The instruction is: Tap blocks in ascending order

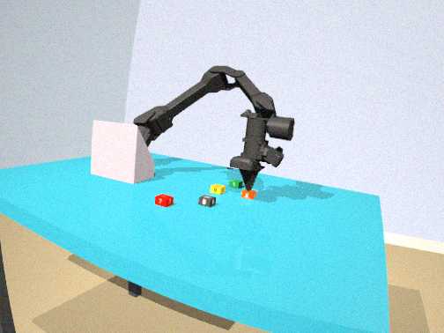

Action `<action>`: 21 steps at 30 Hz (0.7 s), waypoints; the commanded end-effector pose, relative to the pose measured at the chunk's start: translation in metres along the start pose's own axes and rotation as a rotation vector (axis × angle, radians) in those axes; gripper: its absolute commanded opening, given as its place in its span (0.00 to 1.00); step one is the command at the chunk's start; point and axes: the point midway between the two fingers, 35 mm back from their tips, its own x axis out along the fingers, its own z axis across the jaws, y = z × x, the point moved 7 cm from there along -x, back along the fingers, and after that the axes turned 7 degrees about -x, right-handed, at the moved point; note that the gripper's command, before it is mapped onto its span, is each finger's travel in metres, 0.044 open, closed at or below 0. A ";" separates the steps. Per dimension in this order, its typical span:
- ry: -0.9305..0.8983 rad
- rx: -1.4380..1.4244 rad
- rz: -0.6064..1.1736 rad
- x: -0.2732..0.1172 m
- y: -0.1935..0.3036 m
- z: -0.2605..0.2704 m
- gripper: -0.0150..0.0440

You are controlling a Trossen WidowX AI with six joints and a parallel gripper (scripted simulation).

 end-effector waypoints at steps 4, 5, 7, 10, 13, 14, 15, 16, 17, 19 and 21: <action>-0.004 0.006 0.000 0.004 0.001 0.000 0.29; -0.001 0.004 -0.001 -0.002 0.000 -0.001 0.29; -0.003 0.006 0.000 -0.023 0.000 -0.001 0.29; -0.003 0.006 0.000 -0.026 0.001 -0.001 0.29; -0.003 0.006 0.000 -0.027 0.001 0.002 0.33; -0.003 0.006 0.000 -0.032 0.004 0.008 0.38; -0.003 0.007 0.000 -0.039 0.008 0.019 0.42; -0.003 0.007 0.000 -0.047 0.013 0.032 0.47; -0.003 0.007 0.001 -0.054 0.020 0.045 0.51; -0.004 0.008 0.001 -0.069 0.034 0.069 0.60; -0.004 0.008 0.002 -0.082 0.051 0.092 0.69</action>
